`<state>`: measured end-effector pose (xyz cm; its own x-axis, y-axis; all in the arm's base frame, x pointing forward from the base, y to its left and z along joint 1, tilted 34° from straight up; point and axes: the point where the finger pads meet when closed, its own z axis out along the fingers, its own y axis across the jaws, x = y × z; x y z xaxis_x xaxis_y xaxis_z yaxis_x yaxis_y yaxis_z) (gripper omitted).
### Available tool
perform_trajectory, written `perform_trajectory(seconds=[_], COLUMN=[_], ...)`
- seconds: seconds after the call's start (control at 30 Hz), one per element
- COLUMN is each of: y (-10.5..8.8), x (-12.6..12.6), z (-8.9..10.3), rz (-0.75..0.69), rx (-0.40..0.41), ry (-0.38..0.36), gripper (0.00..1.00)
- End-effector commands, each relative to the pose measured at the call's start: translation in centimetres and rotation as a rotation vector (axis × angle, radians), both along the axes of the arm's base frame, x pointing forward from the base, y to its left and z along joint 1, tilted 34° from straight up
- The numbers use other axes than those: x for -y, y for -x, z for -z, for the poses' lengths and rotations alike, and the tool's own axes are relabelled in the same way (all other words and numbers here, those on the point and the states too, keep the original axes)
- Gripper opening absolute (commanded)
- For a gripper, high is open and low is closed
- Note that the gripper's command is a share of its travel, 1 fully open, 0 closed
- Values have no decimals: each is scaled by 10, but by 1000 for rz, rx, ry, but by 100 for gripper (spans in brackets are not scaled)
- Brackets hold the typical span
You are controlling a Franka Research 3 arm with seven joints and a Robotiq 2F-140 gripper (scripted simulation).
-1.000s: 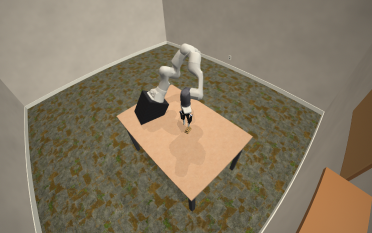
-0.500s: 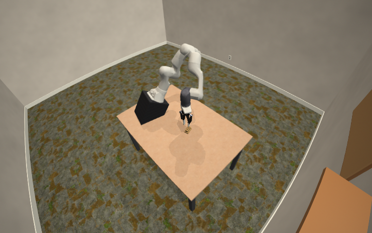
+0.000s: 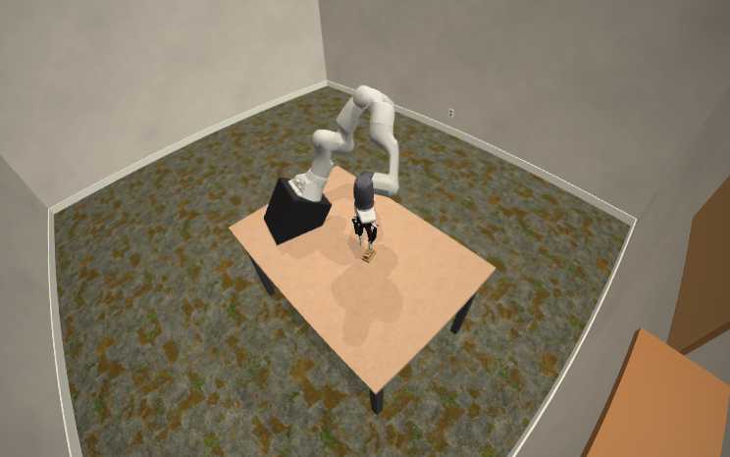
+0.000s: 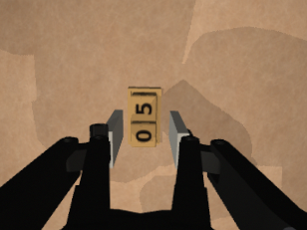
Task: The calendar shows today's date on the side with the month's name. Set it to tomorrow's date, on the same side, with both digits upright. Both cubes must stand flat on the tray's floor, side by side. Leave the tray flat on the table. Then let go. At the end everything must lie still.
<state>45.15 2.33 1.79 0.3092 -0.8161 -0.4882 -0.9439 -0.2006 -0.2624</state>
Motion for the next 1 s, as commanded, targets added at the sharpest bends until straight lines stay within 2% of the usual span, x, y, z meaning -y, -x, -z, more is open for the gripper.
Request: perform_trajectory(seconds=[0.0,0.47,0.97], y=[-2,-4,-8], x=[-1,-8,-21], z=[1,12,32], rz=[-3,-3,-3], rx=[6,7,7], ry=[0,-1,-1], gripper=[29,29,29])
